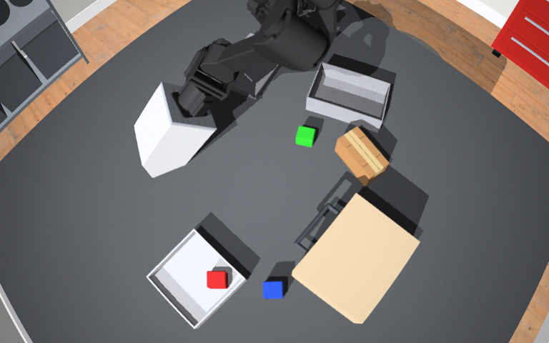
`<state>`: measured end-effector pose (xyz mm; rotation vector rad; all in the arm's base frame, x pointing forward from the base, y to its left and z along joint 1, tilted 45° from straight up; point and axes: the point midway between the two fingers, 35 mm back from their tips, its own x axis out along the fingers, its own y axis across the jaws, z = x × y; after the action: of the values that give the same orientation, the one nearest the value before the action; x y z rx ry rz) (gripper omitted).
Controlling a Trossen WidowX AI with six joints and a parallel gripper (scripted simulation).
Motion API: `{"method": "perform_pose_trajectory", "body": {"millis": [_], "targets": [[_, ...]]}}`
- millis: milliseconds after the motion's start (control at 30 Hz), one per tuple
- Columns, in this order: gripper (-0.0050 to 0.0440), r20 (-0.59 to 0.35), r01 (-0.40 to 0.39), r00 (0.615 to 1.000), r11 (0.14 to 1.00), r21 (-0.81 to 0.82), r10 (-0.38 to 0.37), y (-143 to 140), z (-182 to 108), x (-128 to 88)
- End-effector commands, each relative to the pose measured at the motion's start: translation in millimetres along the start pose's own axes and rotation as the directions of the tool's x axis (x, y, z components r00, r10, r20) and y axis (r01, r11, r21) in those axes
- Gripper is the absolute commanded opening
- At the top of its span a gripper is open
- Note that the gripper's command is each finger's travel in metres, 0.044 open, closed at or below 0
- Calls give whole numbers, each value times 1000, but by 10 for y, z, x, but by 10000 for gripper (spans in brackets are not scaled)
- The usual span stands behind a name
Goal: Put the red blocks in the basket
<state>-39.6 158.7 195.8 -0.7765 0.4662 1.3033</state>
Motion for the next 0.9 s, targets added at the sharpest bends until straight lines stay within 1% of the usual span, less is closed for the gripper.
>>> {"method": "perform_pose_trajectory", "body": {"millis": [0,67,100,200,367,767,867], "targets": [[440,18,-49,998,974,-223,54,364,-96,-70],[440,18,-45,998,936,-350,54,550,-169,-79],[440,18,-43,998,921,-386,54,643,-206,-83],[440,18,-43,998,921,-386,54,905,-308,-95],[440,18,-43,998,921,-386,54,905,-308,-95],[440,18,-43,998,921,-386,54,948,-294,703],[440,18,-43,998,921,-386,54,949,-294,718]]}}
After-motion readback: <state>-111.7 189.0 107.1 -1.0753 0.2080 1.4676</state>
